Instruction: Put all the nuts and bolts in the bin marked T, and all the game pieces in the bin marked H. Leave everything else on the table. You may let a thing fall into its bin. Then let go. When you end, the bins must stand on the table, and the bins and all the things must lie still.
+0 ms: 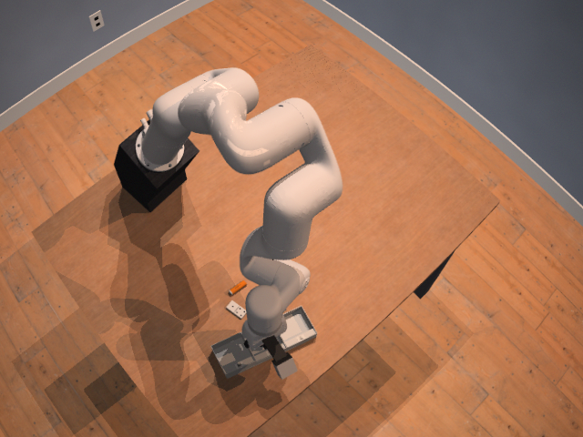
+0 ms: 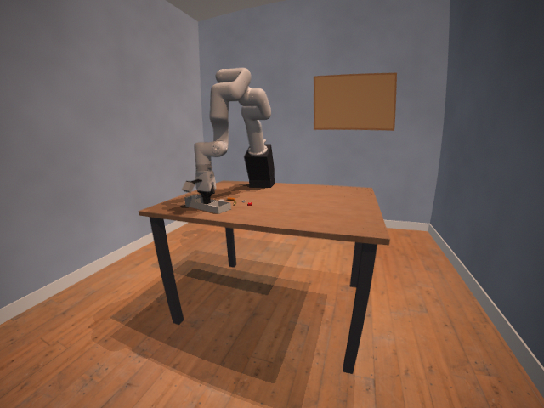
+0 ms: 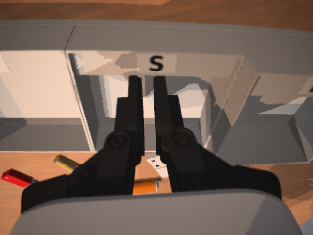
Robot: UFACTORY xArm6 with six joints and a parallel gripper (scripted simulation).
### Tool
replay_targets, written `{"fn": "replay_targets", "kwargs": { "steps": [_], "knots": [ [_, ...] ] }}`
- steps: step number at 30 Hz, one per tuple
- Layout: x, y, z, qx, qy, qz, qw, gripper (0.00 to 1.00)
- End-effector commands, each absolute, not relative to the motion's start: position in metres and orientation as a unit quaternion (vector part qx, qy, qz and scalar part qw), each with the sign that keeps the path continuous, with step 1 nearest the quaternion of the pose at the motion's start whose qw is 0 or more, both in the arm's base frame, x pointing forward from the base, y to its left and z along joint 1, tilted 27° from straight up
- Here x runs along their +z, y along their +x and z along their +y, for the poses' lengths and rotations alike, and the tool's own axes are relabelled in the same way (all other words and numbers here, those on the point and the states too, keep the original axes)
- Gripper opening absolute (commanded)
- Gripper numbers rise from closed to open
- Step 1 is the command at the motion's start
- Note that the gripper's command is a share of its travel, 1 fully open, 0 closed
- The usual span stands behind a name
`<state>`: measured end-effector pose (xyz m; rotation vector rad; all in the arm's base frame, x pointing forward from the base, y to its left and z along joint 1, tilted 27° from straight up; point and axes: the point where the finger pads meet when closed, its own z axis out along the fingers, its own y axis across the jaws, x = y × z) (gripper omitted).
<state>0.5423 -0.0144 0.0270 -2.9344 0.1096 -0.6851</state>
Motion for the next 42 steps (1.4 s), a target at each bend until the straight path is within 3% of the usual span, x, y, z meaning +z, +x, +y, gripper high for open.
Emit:
{"fn": "replay_targets", "kwargs": {
  "steps": [1, 42],
  "knots": [
    [0.028, 0.543, -0.015, -0.228, -0.971, 0.036, 0.063, 0.07],
    [0.046, 0.534, -0.017, -0.228, -0.971, 0.036, 0.063, 0.07]
  ]
}}
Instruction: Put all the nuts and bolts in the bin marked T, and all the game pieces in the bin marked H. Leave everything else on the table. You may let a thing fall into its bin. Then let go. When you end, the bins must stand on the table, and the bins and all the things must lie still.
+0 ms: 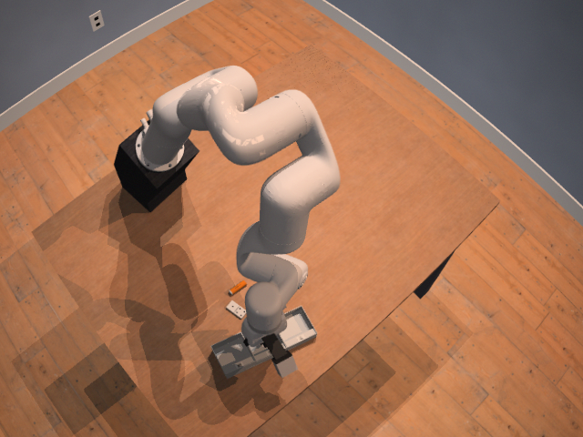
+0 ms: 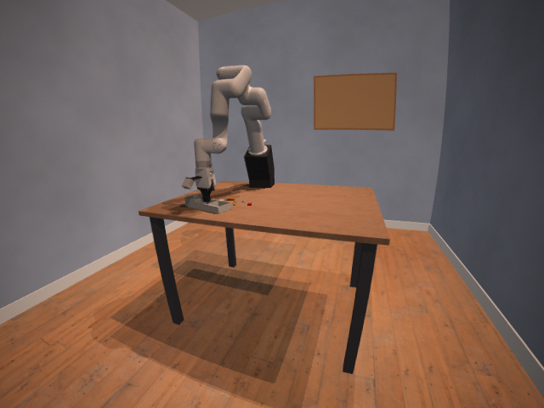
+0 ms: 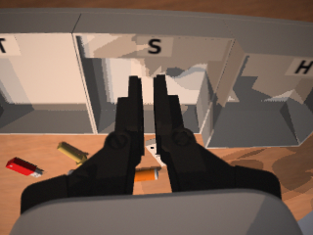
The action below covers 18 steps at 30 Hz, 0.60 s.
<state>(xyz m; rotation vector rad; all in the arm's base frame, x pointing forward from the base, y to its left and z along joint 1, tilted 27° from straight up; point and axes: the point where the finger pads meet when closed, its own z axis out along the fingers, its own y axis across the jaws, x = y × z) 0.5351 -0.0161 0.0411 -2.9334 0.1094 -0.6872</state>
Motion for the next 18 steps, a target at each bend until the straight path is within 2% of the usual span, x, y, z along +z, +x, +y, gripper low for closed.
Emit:
{"fn": "replay_targets", "kwargs": {
  "steps": [1, 18],
  "knots": [
    [0.047, 0.534, -0.017, -0.228, -0.971, 0.036, 0.063, 0.07],
    [0.081, 0.517, -0.021, -0.228, -0.971, 0.036, 0.063, 0.07]
  ]
}}
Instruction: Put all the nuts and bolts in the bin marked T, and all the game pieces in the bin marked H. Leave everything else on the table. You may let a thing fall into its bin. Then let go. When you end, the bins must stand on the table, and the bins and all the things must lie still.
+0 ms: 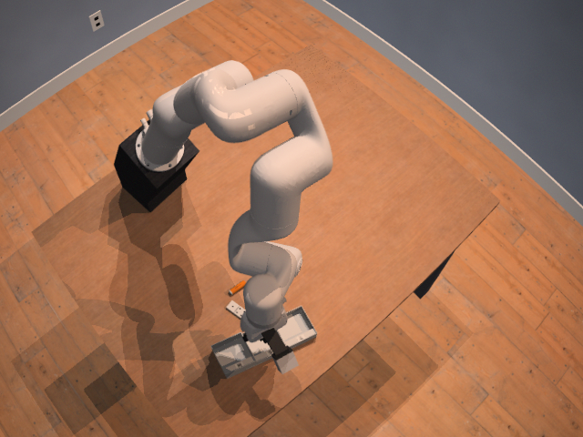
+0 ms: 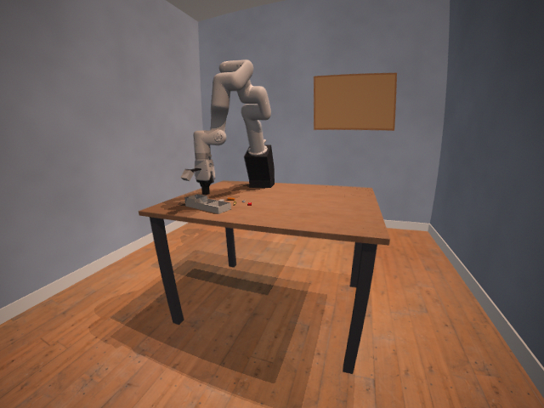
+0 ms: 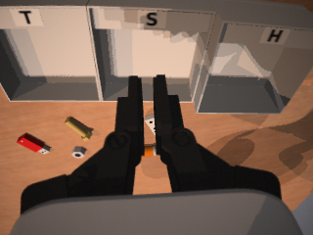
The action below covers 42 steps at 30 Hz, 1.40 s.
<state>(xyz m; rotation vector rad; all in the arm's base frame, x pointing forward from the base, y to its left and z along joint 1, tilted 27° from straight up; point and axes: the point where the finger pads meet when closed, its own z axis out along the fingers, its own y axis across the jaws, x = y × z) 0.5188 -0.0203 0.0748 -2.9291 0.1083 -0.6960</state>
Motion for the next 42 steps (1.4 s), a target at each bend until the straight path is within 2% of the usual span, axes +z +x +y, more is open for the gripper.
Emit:
{"fn": "replay_targets", "kwargs": {
  "steps": [1, 22, 42],
  "knots": [
    [0.081, 0.517, -0.021, -0.228, -0.971, 0.036, 0.063, 0.07],
    [0.095, 0.525, 0.062, -0.228, -0.971, 0.036, 0.063, 0.07],
    [0.065, 0.541, 0.065, -0.228, -0.971, 0.036, 0.063, 0.07]
  ]
}}
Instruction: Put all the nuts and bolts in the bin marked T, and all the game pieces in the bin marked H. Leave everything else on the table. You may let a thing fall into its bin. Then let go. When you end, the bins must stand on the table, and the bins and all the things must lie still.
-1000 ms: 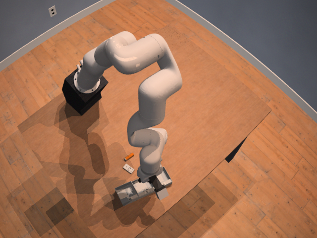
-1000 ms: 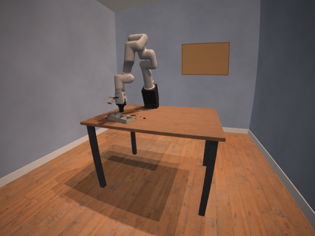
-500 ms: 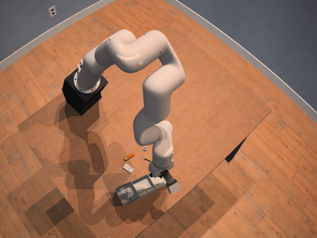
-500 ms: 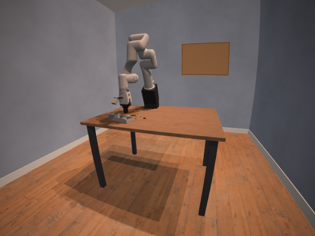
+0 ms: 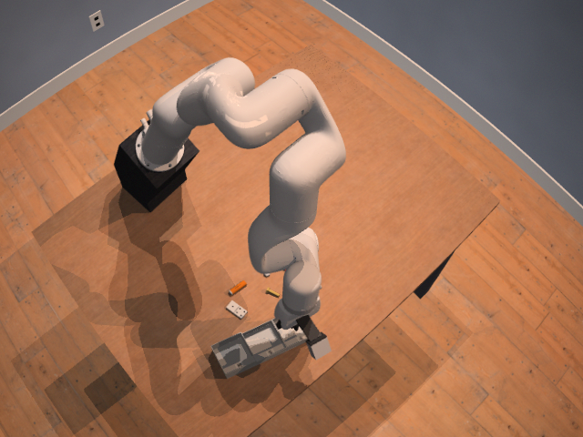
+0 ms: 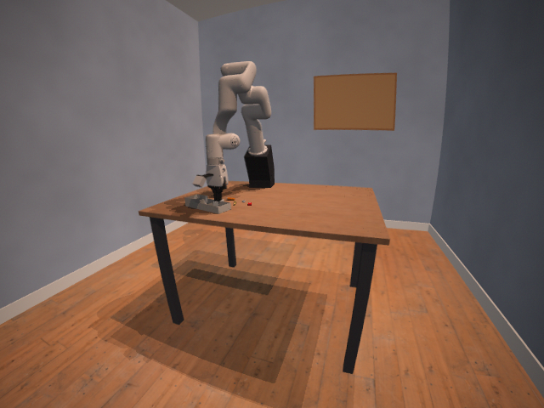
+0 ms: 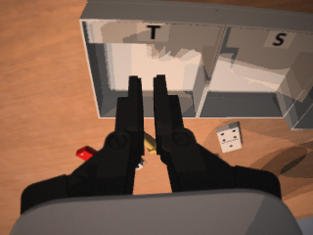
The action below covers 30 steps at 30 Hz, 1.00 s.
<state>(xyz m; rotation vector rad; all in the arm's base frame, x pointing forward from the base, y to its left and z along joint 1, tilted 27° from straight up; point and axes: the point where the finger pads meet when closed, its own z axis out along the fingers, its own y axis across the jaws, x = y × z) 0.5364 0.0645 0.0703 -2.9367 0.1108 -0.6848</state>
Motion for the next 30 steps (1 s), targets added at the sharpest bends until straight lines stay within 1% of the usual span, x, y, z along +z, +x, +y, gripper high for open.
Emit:
{"fn": "replay_targets", "kwargs": {
  "steps": [1, 9, 30],
  "knots": [
    [0.062, 0.542, 0.066, -0.228, -0.971, 0.036, 0.063, 0.07],
    [0.043, 0.552, 0.068, -0.228, -0.971, 0.036, 0.063, 0.07],
    [0.043, 0.552, 0.068, -0.228, -0.971, 0.036, 0.063, 0.07]
  ]
}}
